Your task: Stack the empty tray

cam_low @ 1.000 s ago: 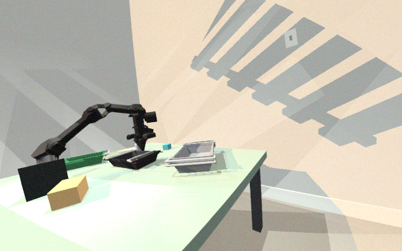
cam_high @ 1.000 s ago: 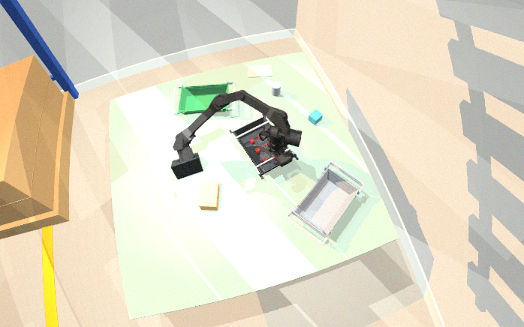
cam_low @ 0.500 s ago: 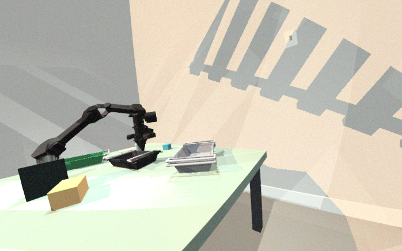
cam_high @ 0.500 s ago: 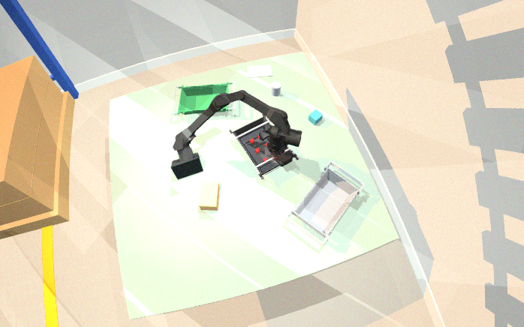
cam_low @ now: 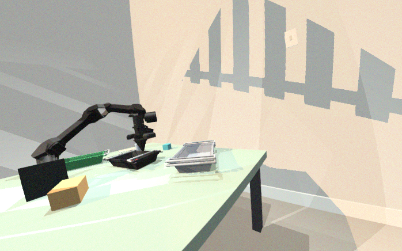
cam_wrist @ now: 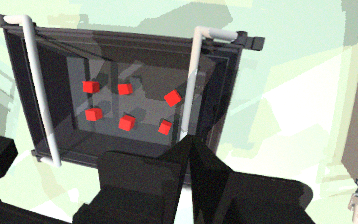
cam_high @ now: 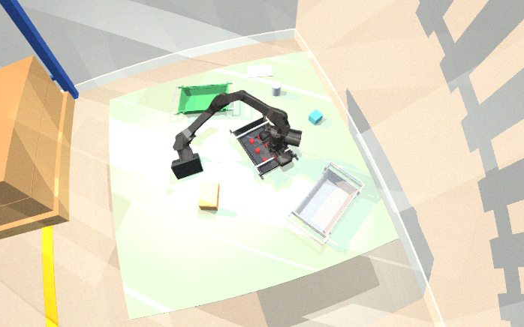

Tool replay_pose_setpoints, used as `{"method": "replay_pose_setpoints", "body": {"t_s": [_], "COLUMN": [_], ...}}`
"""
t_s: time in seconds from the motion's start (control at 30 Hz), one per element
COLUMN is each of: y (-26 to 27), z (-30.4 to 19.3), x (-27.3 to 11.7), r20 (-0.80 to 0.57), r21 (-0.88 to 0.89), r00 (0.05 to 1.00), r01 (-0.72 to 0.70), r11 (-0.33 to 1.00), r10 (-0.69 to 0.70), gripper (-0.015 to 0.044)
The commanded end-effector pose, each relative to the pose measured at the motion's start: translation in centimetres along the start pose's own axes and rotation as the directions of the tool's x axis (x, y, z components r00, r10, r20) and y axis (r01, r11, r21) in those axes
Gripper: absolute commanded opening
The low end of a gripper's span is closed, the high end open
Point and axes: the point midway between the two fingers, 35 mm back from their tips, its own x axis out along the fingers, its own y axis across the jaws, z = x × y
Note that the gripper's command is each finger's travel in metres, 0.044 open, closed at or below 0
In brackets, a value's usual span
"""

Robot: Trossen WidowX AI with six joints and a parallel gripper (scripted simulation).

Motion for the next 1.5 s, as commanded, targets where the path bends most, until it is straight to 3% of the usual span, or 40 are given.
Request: {"method": "replay_pose_setpoints", "body": {"t_s": [0.0, 0.8, 1.03, 1.17, 1.2, 1.37, 1.47], "y": [0.0, 0.0, 0.0, 0.1, 0.6, 8.1, 13.5], "z": [0.0, 0.0, 0.0, -0.1, 0.0, 2.6, 3.4], "x": [0.0, 0.0, -0.3, -2.9, -1.0, -1.7, -1.9], "r20": [0.0, 0.0, 0.0, 0.0, -0.013, -0.031, -0.036], "r21": [0.0, 0.0, 0.0, 0.0, -0.008, -0.343, -0.556], "r00": [1.0, 1.0, 1.0, 1.0, 1.0, 0.999, 0.998], "r01": [0.0, 0.0, 0.0, 0.0, -0.009, 0.022, 0.029], "r11": [1.0, 1.0, 1.0, 1.0, 1.0, 0.939, 0.831], "r10": [0.0, 0.0, 0.0, 0.0, 0.009, -0.035, -0.059], "gripper": [0.0, 0.0, 0.0184, 0.0289, 0.0315, 0.044, 0.044]}}
